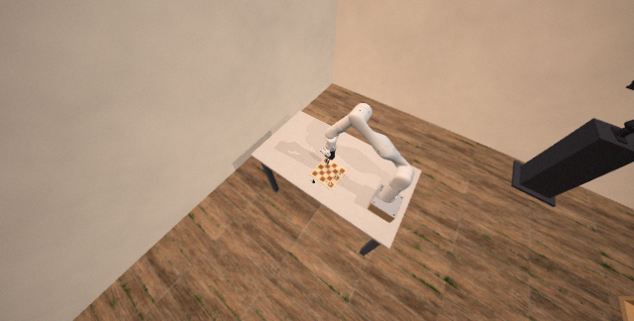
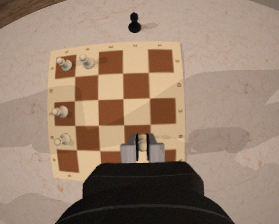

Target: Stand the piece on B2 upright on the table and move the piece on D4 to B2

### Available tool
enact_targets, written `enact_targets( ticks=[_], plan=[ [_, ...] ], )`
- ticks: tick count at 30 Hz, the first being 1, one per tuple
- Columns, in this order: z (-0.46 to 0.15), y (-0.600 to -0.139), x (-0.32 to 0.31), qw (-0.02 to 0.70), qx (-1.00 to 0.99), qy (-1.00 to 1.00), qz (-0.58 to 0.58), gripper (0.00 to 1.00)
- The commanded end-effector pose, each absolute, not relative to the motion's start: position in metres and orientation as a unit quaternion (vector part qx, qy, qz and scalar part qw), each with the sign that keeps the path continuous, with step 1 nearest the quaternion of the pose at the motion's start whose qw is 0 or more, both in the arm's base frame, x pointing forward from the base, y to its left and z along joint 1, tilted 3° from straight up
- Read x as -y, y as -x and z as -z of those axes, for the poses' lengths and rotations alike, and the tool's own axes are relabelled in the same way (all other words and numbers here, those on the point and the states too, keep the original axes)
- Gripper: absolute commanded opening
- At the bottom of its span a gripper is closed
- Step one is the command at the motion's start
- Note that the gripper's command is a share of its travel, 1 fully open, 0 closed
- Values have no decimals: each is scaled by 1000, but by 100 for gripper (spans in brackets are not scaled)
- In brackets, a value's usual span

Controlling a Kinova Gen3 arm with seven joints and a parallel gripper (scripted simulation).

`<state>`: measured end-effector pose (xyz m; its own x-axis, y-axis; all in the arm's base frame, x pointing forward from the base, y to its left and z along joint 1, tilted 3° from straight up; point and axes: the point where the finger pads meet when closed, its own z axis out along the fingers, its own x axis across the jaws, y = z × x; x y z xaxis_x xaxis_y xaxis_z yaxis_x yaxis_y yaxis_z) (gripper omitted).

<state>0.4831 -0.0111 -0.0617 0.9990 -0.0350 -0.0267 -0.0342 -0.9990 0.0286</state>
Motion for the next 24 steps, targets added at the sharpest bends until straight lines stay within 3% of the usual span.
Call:
enact_targets(
  ticks=[1, 24],
  plan=[
    [80, -477, 13, 15, 19, -999, 23, 0],
    [97, -476, 14, 15, 19, -999, 23, 0]
  ],
)
